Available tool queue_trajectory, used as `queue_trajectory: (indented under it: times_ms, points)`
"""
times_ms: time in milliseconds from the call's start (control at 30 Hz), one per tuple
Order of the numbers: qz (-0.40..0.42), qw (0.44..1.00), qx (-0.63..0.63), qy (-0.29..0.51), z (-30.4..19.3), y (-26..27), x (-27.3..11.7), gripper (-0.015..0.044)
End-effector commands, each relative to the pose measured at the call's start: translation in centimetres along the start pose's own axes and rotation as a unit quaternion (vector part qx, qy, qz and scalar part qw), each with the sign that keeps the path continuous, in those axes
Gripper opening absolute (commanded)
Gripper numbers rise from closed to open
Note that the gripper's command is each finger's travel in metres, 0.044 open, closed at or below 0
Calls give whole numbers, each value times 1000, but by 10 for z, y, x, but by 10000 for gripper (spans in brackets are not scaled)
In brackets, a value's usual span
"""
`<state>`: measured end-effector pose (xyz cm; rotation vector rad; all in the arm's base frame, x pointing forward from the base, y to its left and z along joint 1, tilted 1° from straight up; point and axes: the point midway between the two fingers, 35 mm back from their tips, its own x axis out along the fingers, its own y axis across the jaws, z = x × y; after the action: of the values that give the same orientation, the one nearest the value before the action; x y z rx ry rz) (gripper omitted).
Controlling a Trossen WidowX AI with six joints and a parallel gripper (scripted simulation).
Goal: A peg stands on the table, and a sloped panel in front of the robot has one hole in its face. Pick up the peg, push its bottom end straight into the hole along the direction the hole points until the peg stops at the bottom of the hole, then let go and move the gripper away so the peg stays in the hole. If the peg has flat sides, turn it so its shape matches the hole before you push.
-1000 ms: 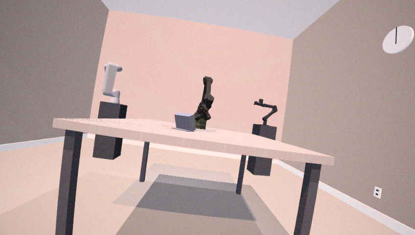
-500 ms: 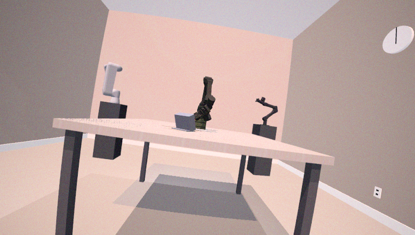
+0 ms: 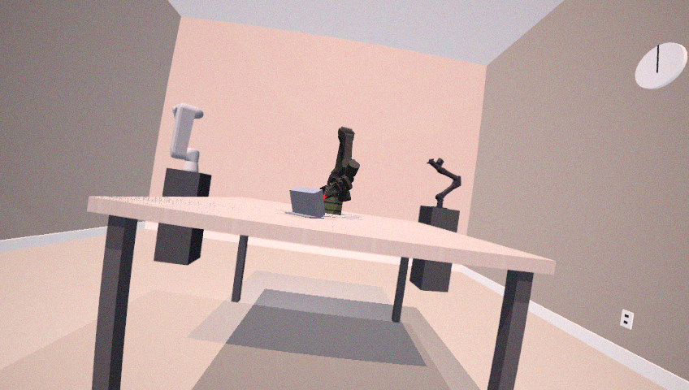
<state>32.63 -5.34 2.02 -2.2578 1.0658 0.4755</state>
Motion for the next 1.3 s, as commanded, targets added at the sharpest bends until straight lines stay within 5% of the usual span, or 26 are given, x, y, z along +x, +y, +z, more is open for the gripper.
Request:
queue_trajectory:
  times_ms: [0, 1267]
  points:
    - [-4, 1000, -19, 8, 0, 0, -3, 0]
    - [-35, 987, -146, 56, 1, -3, -9, 0]
